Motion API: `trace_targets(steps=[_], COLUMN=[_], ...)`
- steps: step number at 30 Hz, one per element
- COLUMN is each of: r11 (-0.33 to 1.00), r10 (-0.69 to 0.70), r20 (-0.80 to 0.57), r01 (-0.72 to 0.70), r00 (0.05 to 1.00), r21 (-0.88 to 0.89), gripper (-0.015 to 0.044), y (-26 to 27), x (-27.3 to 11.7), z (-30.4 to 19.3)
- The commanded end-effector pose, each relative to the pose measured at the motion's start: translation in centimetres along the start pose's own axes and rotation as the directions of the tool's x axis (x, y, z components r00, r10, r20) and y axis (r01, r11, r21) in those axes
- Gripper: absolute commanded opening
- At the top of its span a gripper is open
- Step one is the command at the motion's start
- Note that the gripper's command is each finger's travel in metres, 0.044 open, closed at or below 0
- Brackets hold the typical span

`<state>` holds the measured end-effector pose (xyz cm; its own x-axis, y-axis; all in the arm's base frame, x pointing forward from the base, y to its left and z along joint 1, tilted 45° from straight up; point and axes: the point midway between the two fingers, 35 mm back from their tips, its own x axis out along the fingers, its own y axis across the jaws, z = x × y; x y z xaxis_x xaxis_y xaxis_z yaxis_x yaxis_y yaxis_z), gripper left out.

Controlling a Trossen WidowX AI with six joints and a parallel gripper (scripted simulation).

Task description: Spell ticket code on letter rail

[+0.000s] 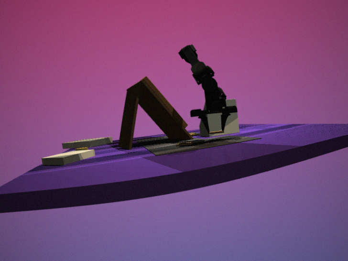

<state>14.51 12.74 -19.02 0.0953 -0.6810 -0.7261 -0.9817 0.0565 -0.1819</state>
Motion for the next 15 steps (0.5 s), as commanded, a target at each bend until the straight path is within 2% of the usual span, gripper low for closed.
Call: trace_targets(steps=[1,6,15], r11=[1.0,1.0,0.992], r10=[0.006,0.004,0.024], r20=[0.001,0.024,0.161], r01=[-0.006,-0.005,-0.044], r00=[1.0,1.0,0.987], r21=[0.004,0.019,0.118], gripper=[0.0,0.0,0.0], y=[0.0,-0.3,-2.1], x=[-0.3,-0.7,-4.3], z=[0.0,0.3,1.6])
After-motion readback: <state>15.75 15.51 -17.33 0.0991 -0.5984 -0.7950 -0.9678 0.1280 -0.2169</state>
